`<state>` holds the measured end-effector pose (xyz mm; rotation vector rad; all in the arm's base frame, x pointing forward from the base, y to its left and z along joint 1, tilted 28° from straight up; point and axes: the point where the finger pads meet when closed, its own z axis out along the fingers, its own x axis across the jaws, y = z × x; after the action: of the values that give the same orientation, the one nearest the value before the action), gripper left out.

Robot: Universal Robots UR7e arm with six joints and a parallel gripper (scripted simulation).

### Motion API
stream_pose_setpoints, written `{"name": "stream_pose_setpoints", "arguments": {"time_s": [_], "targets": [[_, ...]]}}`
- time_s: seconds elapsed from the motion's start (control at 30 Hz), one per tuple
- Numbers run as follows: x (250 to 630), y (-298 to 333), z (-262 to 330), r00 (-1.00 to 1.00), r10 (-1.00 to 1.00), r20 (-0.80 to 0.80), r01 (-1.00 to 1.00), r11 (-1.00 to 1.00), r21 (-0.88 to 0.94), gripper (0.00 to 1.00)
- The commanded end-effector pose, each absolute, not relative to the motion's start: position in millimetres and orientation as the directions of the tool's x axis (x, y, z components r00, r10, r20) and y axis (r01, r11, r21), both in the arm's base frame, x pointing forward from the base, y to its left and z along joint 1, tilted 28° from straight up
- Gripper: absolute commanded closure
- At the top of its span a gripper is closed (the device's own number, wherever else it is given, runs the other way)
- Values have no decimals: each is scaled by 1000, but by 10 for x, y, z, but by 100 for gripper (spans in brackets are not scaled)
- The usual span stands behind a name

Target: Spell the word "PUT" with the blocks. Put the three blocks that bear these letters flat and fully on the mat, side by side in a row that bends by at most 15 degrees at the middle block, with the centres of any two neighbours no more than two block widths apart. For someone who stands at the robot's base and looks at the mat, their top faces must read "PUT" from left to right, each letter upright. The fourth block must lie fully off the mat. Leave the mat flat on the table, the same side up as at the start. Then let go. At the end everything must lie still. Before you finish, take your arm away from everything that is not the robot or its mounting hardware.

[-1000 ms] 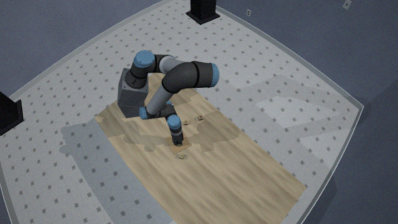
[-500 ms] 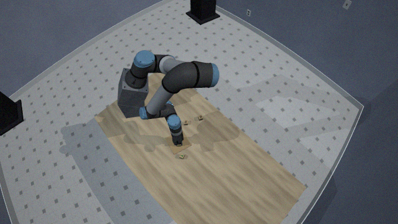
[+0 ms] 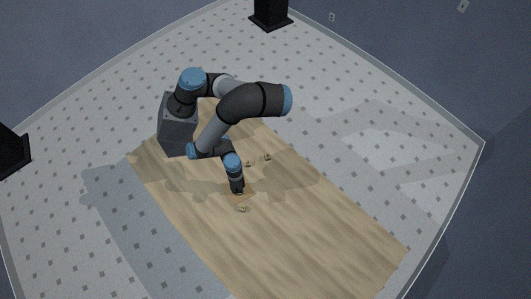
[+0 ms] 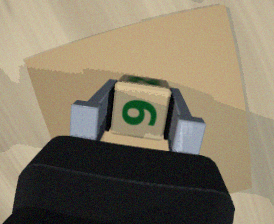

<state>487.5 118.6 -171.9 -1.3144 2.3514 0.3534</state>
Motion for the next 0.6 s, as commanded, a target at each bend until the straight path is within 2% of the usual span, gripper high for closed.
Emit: {"name": "stream_pose_setpoints", "arguments": {"time_s": [0.0,0.57], "targets": [[4861,1167,-1685,-465,-746,-476,-853,522,15,43],[4749,974,-1270,-465,-746,-477,-853,522,16,43]]}}
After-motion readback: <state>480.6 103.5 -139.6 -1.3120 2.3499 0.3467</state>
